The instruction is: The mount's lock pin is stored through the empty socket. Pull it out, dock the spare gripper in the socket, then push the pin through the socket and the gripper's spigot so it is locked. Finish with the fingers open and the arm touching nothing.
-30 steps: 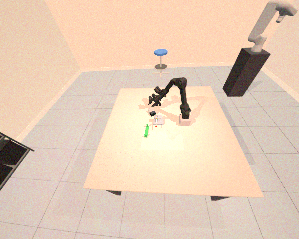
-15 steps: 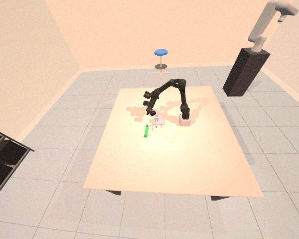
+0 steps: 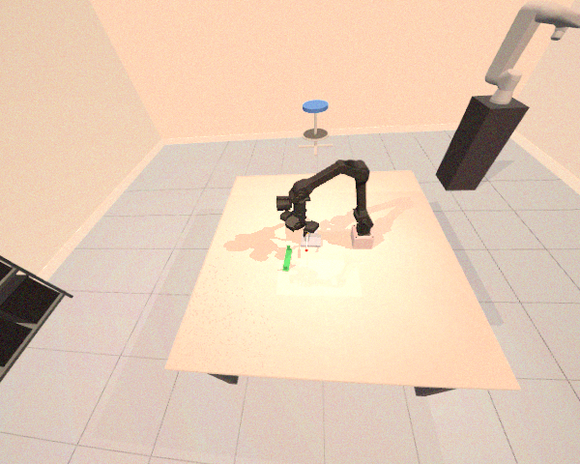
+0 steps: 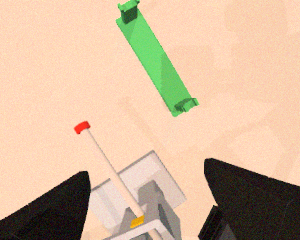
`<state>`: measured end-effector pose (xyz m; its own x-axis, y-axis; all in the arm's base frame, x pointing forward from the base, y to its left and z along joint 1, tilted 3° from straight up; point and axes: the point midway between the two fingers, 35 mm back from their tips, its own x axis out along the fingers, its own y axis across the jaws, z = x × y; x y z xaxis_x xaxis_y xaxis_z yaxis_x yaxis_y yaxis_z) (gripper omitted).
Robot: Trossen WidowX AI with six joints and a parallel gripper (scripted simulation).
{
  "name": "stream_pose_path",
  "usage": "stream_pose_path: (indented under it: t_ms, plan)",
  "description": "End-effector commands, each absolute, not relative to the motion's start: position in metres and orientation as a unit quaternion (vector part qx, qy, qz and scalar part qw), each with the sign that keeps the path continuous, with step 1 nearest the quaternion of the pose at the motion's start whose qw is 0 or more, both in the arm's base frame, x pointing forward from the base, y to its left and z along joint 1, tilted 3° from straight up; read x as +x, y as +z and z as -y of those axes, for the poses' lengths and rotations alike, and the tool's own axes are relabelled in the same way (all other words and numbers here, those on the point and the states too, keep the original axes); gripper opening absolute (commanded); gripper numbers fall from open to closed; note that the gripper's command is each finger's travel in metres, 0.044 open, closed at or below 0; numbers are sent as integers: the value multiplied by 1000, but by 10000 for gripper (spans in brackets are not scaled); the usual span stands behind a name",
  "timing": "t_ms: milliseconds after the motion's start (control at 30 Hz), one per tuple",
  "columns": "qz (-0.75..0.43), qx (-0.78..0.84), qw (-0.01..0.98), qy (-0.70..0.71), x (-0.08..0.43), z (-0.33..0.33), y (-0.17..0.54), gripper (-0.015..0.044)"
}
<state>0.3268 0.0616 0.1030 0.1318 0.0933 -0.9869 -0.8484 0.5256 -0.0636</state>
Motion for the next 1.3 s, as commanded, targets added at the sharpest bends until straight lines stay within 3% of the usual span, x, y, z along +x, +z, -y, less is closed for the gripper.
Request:
stream_pose_path:
  t_ms: [0,433,700,1267]
  plan:
    - [-507,-509,520,462,293,-94,131,300]
    - [-507,-509,520,462,293,-94,129,300]
    - [-507,-508,520,462,295,-87,63,300]
    - [-507,-508,520,462,297,-86,41,300]
